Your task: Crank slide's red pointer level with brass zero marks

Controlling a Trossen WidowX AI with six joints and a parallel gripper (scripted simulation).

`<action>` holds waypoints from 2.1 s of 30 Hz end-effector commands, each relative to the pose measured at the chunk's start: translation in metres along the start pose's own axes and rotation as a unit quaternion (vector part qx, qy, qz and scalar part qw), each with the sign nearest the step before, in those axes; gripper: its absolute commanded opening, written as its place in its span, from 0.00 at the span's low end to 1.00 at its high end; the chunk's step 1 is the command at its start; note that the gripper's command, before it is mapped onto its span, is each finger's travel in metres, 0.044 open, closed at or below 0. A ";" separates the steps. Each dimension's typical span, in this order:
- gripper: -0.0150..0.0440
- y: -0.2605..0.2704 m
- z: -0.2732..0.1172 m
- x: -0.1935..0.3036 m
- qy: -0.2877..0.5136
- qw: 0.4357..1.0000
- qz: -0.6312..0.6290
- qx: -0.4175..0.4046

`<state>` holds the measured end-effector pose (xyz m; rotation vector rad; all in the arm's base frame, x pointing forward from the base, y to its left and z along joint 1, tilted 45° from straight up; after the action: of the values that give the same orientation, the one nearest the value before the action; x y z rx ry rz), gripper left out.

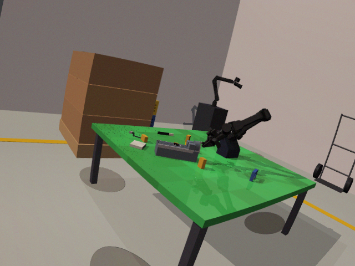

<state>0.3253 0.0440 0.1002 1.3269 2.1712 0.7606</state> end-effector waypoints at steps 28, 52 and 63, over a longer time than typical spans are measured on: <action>0.25 0.012 -0.001 0.003 0.002 1.000 -0.003 -0.012; 0.25 0.018 0.003 0.009 0.002 1.000 -0.003 -0.013; 0.25 0.024 0.008 0.015 0.002 1.000 -0.002 -0.013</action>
<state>0.3357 0.0618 0.1083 1.3226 2.1566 0.7704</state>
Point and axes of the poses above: the point midway between the two fingers, 35 mm back from their tips, its own z axis out along the fingers, its own y axis across the jaws, x = y × z, the point moved 5 cm from there along -z, back along the fingers, and after that the axes turned 15 degrees about z, right-handed, at the moved point
